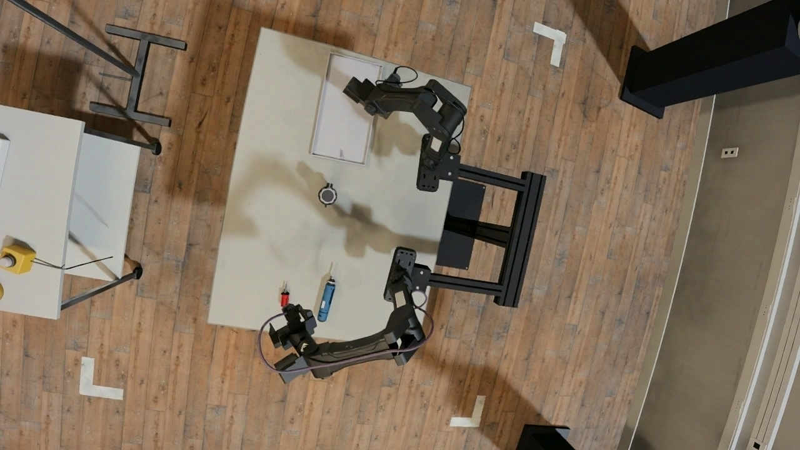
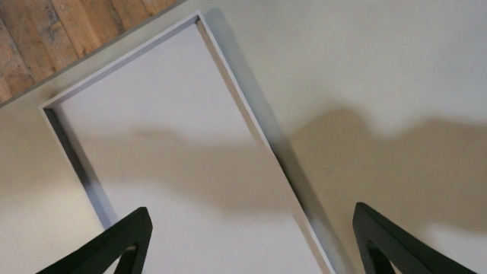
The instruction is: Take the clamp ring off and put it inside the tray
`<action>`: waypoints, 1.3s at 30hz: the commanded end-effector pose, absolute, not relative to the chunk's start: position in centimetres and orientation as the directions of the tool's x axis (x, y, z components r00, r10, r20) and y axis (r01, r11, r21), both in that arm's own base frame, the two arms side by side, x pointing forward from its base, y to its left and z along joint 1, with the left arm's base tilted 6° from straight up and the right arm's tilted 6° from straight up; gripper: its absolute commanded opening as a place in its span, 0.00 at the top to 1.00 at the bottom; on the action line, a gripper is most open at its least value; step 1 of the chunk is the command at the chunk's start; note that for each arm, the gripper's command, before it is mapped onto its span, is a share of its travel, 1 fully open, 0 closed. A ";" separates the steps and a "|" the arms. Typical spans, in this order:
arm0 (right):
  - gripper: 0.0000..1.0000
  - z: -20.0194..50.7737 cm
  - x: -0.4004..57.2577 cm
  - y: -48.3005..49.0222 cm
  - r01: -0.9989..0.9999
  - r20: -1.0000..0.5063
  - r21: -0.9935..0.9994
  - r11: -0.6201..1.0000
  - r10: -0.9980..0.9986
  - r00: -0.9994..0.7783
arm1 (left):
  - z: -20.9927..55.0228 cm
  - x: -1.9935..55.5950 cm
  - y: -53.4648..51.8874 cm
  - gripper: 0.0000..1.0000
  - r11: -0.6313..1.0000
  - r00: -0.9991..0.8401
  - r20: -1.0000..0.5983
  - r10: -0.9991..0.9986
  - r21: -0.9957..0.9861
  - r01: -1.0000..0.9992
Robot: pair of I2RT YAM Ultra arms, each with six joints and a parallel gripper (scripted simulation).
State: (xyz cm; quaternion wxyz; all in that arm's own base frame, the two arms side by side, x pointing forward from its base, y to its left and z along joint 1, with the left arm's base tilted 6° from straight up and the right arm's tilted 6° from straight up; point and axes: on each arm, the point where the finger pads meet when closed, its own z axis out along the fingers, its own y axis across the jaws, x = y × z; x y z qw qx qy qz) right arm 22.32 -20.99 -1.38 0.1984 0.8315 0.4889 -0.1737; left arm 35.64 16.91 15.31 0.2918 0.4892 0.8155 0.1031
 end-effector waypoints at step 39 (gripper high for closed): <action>0.00 -1.1 22.7 -21.1 0.882 -0.484 0.173 -0.439 0.742 0.465 | 20.8 32.9 24.3 0.00 0.766 -0.645 -0.465 0.607 0.558 0.318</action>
